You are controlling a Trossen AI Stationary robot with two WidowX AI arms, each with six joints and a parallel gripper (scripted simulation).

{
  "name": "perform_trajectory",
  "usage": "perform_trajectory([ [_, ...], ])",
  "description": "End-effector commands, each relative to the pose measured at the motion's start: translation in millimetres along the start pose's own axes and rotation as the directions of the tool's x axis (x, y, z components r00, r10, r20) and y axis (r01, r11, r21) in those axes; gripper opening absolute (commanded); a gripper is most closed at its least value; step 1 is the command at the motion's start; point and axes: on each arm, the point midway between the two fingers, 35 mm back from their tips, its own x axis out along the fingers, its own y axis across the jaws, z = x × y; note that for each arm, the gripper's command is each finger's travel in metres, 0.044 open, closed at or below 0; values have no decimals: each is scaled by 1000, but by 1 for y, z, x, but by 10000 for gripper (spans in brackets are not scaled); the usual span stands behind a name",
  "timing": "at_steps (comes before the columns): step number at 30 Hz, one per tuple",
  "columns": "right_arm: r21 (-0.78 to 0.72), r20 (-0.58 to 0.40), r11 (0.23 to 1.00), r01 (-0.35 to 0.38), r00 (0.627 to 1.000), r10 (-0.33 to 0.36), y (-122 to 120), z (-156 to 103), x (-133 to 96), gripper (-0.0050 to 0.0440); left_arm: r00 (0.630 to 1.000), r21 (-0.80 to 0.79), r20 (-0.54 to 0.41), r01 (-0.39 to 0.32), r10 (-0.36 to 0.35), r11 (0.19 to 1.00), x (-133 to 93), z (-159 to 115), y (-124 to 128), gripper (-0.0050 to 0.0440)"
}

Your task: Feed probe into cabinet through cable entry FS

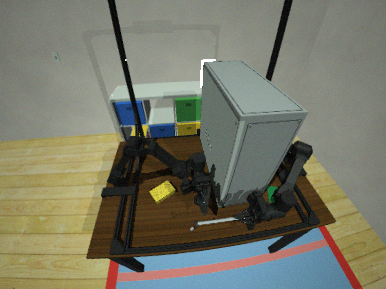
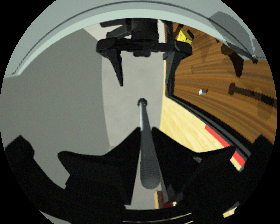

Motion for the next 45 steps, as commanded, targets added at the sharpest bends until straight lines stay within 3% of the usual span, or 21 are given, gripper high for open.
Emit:
perform_trajectory([
  [1, 9, -4, 1000, -2, 1000, 2, 4, 3, -27, 440, 1000, 5, -5, 0, 0, 1000, 0, -1, 0, 0],
  [2, 0, 0, 1000, 0, 1000, 0, 0, 0, -7, 440, 1000, 5, -5, 0, 0, 1000, 0, -1, 0, 0],
  [6, -1, -1, 1000, 0, 1000, 0, 0, 0, -7, 440, 1000, 5, -5, 0, 0, 1000, 0, -1, 0, 0],
  [20, -5, -36, 1000, 1, 999, -1, 11, -2, -20, 440, 1000, 5, -5, 0, 0, 1000, 0, -1, 0, 0],
  [31, 78, -143, 997, -6, 990, 17, 45, -13, -35, 440, 1000, 5, -5, 0, 0, 1000, 0, -1, 0, 0],
  [45, 20, -320, 999, -33, 947, 38, 70, -9, 2, 440, 1000, 5, -5, 0, 0, 1000, 0, -1, 0, 0],
])
